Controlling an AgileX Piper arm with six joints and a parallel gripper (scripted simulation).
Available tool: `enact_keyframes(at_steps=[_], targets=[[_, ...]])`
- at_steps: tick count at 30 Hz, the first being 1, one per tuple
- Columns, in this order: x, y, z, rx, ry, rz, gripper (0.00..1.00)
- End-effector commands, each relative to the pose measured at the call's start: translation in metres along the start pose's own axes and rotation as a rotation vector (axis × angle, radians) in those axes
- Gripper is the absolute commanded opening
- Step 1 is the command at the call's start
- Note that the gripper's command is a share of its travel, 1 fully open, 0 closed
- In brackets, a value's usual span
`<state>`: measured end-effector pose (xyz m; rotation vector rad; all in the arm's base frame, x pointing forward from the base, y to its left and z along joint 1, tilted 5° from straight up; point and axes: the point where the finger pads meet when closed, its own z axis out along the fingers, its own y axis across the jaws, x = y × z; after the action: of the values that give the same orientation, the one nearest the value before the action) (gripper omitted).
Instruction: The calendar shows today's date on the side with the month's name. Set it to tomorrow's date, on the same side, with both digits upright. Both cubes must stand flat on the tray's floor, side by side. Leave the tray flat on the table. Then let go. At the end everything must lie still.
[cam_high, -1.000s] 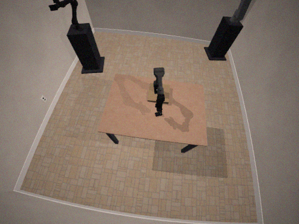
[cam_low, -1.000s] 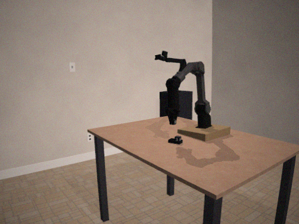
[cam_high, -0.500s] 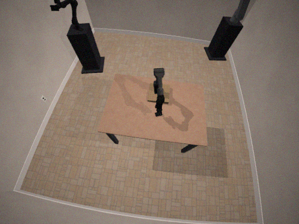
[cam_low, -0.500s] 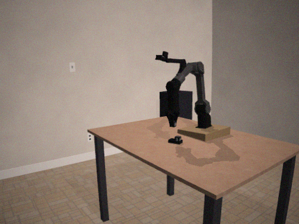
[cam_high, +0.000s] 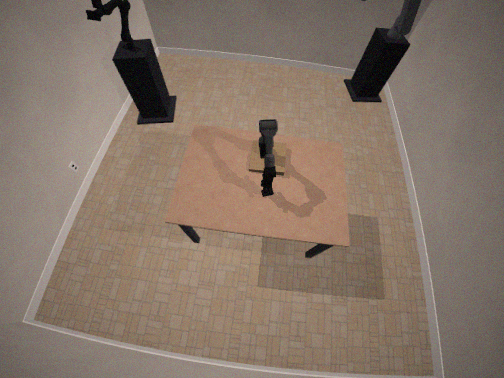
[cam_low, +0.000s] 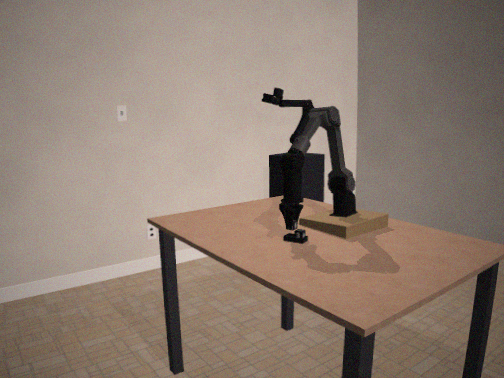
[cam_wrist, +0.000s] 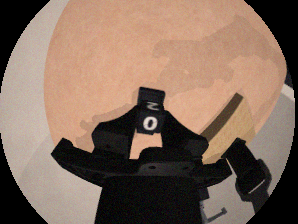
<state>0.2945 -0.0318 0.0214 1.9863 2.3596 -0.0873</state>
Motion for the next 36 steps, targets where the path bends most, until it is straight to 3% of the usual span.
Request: enact_keyframes(at_steps=[1, 7, 36], targets=[[0.0, 0.0, 0.009, 0.002, -0.001, 0.0, 0.36], [0.0, 0.0, 0.02, 0.001, -0.001, 0.0, 0.36], [0.0, 0.001, 0.02, -0.001, -0.001, 0.0, 0.36]])
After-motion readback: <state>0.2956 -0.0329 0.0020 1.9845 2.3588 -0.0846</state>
